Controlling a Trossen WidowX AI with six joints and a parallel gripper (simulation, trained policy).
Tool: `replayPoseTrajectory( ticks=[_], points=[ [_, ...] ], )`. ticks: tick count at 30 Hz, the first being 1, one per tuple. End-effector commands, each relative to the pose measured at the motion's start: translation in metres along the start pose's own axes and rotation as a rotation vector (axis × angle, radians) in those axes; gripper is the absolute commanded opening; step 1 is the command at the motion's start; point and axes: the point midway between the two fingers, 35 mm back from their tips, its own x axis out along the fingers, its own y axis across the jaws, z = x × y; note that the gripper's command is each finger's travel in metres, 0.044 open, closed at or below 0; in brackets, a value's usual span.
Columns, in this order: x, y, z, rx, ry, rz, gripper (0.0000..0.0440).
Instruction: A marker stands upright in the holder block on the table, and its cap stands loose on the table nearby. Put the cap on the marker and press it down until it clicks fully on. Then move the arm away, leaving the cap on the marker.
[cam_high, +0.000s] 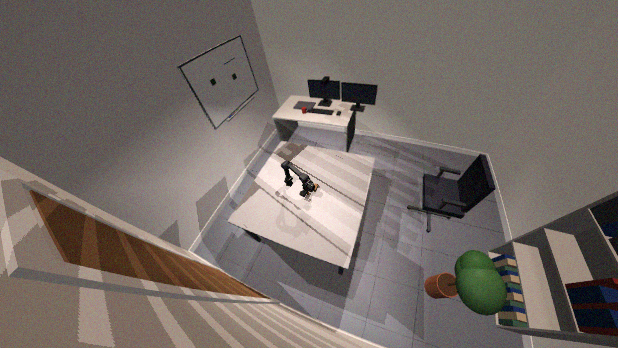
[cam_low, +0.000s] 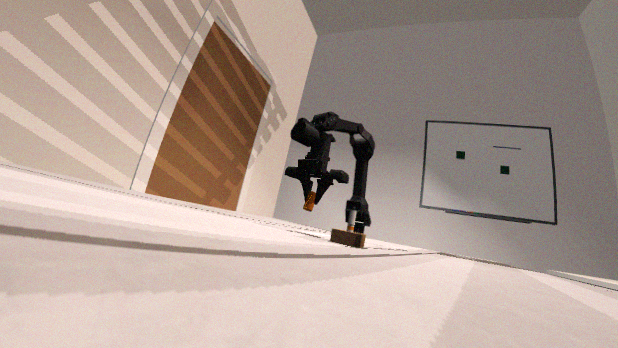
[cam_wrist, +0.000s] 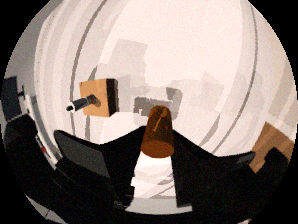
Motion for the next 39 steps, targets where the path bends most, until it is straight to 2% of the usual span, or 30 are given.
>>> replayPoseTrajectory(
  ticks=[1,26,39],
  points=[
    [-0.012,0.014,0.006,-0.008,-0.027,0.002,0.0052],
    [-0.044,0.112,0.01,-0.08,-0.006,0.021,0.0012],
    [-0.045,0.132,0.002,-0.091,0.033,0.011,0.0]
  ],
)
